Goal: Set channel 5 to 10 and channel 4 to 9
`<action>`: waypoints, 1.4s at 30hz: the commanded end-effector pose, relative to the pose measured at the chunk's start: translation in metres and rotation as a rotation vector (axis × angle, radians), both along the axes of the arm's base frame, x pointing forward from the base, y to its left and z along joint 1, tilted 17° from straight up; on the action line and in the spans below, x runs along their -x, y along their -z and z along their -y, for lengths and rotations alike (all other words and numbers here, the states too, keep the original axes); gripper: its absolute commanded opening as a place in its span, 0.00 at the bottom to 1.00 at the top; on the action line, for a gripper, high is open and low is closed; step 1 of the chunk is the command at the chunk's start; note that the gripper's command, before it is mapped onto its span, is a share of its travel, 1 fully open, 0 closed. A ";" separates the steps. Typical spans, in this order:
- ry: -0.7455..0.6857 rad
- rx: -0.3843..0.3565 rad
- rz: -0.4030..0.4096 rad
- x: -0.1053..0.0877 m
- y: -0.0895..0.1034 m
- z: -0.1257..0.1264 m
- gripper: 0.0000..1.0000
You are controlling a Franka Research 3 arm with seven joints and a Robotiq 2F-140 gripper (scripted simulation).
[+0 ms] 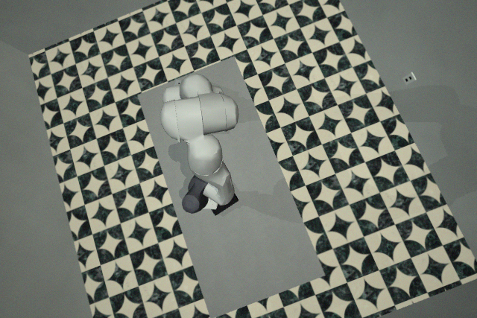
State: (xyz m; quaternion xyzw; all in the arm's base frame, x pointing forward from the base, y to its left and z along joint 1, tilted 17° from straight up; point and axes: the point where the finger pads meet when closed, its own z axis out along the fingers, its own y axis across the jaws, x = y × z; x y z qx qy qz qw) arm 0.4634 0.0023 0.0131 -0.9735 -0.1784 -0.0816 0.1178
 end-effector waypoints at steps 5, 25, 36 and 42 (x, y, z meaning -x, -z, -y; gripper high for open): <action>-0.005 0.001 0.004 0.000 0.001 0.000 0.00; -0.005 -0.001 0.004 -0.001 0.010 -0.002 0.00; -0.005 -0.001 0.004 -0.002 0.018 -0.003 0.00; -0.005 -0.001 0.004 -0.003 0.021 -0.004 0.00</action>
